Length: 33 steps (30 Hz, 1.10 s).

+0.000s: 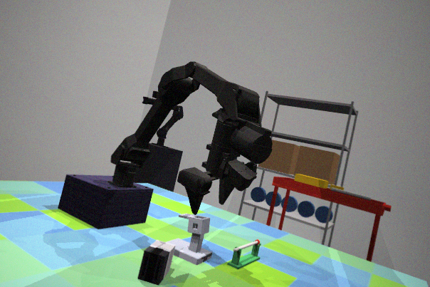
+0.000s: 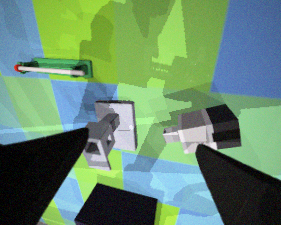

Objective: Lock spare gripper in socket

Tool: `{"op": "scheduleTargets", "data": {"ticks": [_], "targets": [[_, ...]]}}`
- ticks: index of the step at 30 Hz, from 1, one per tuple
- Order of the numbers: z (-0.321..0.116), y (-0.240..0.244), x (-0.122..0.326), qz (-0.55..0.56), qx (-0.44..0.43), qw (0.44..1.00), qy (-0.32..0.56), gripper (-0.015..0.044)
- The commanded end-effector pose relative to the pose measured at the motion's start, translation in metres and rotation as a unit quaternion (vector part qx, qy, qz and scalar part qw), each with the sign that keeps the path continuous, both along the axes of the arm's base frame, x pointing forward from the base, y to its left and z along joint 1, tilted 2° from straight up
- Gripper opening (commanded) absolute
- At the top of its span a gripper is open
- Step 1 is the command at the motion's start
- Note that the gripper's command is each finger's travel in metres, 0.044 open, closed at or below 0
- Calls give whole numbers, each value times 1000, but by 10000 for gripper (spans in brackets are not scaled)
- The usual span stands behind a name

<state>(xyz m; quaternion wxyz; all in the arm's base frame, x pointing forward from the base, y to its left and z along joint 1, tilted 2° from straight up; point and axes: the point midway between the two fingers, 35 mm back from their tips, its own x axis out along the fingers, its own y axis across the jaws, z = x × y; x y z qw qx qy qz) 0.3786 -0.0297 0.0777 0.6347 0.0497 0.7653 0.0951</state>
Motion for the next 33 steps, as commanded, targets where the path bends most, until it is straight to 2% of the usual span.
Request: {"op": "scheduleTargets", "data": {"ticks": [1, 5, 7, 22, 33], "targets": [[0, -65, -14, -305, -17, 949, 83, 440], [-1, -92, -24, -426, -26, 896, 123, 440], [-1, -97, -26, -449, -27, 884, 131, 440], [-5, -98, -26, -451, -27, 882, 134, 440], [-73, -101, -25, -478, -24, 858, 185, 440]]}}
